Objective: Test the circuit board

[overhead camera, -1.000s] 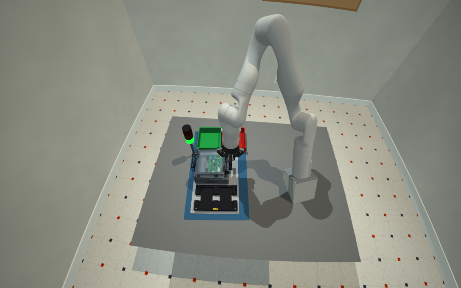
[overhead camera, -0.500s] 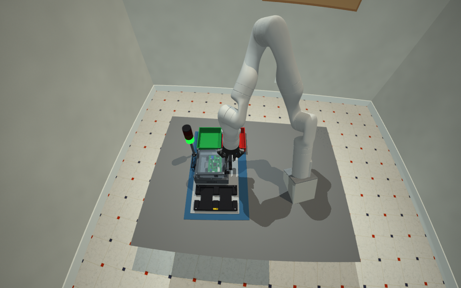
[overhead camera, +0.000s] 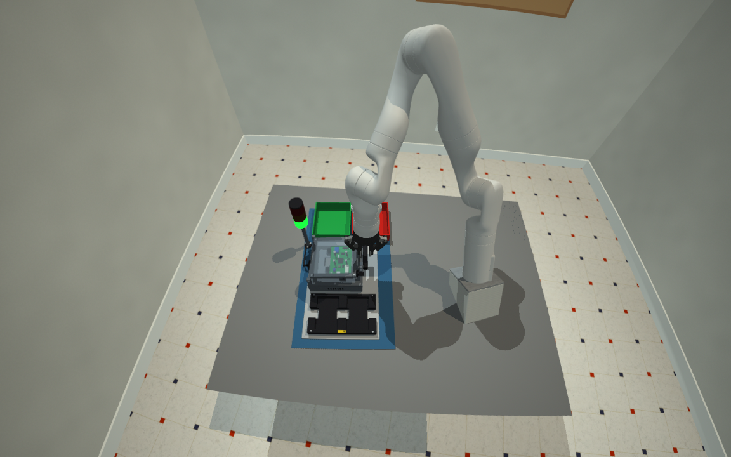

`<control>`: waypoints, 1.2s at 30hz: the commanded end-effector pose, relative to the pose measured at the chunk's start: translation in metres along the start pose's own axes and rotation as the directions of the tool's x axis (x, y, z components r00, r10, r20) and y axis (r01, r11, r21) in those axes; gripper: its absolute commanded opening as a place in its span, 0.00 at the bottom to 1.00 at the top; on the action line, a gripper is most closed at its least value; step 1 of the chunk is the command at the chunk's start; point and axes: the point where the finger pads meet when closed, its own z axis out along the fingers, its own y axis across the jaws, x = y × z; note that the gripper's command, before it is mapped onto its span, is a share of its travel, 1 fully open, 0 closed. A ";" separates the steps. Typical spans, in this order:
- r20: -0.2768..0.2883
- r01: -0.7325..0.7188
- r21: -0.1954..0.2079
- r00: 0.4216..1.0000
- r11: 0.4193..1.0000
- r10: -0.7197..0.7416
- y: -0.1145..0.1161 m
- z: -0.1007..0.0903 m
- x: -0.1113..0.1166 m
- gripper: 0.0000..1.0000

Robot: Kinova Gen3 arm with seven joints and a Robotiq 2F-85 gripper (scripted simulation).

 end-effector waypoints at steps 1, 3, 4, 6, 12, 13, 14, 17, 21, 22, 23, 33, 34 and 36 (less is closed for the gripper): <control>0.000 0.000 0.001 1.000 1.000 0.000 0.000 0.001 0.000 0.26; 0.000 0.000 0.001 1.000 1.000 0.000 0.000 0.003 0.000 0.26; 0.000 0.000 0.001 1.000 1.000 0.000 0.000 0.004 0.000 0.26; 0.000 0.000 0.001 1.000 1.000 0.000 0.000 0.008 0.000 0.26; 0.000 0.000 0.001 1.000 1.000 0.000 0.000 0.017 0.000 0.26; 0.000 0.000 0.001 1.000 1.000 0.000 0.000 0.019 0.000 0.26; 0.000 0.000 0.001 1.000 1.000 0.000 0.000 0.021 0.000 0.26; 0.000 0.000 0.001 1.000 1.000 0.000 0.000 0.025 0.000 0.26; 0.000 0.000 0.001 1.000 1.000 0.000 0.000 0.026 0.000 0.26; 0.000 0.000 0.001 1.000 1.000 0.000 0.000 0.026 0.000 0.26; 0.000 0.000 0.001 1.000 1.000 0.000 0.000 0.026 0.000 0.26; 0.000 0.000 0.001 1.000 1.000 0.000 0.000 0.026 0.000 0.26; 0.000 0.000 0.001 1.000 1.000 0.000 0.000 0.026 0.000 0.26; 0.000 0.000 0.001 1.000 1.000 0.000 0.000 0.026 0.000 0.26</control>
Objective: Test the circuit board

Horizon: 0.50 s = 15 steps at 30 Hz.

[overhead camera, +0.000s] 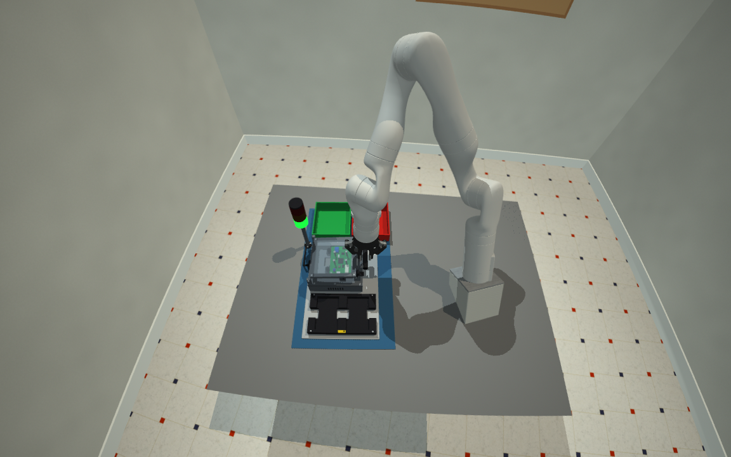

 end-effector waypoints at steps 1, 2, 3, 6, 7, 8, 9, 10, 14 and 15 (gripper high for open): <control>0.001 0.000 0.001 1.000 1.000 0.000 0.000 0.000 0.000 0.26; 0.001 0.000 0.001 1.000 1.000 0.000 0.000 0.000 0.000 0.26; 0.001 0.000 0.001 1.000 1.000 0.000 0.000 0.000 0.000 0.00; 0.001 0.000 0.001 1.000 1.000 0.000 0.000 0.000 0.000 0.00; 0.001 0.000 0.001 1.000 1.000 0.000 0.000 0.000 0.000 0.00; 0.001 0.000 0.001 1.000 1.000 0.000 0.000 0.000 0.000 0.00; 0.001 0.000 0.001 1.000 1.000 0.000 0.000 0.000 0.000 0.00; 0.001 0.000 0.001 1.000 1.000 0.000 0.000 0.000 0.000 0.00; 0.001 0.000 0.001 1.000 1.000 0.000 0.000 0.000 0.000 0.00; 0.001 0.000 0.001 1.000 1.000 0.000 0.000 0.000 0.000 0.00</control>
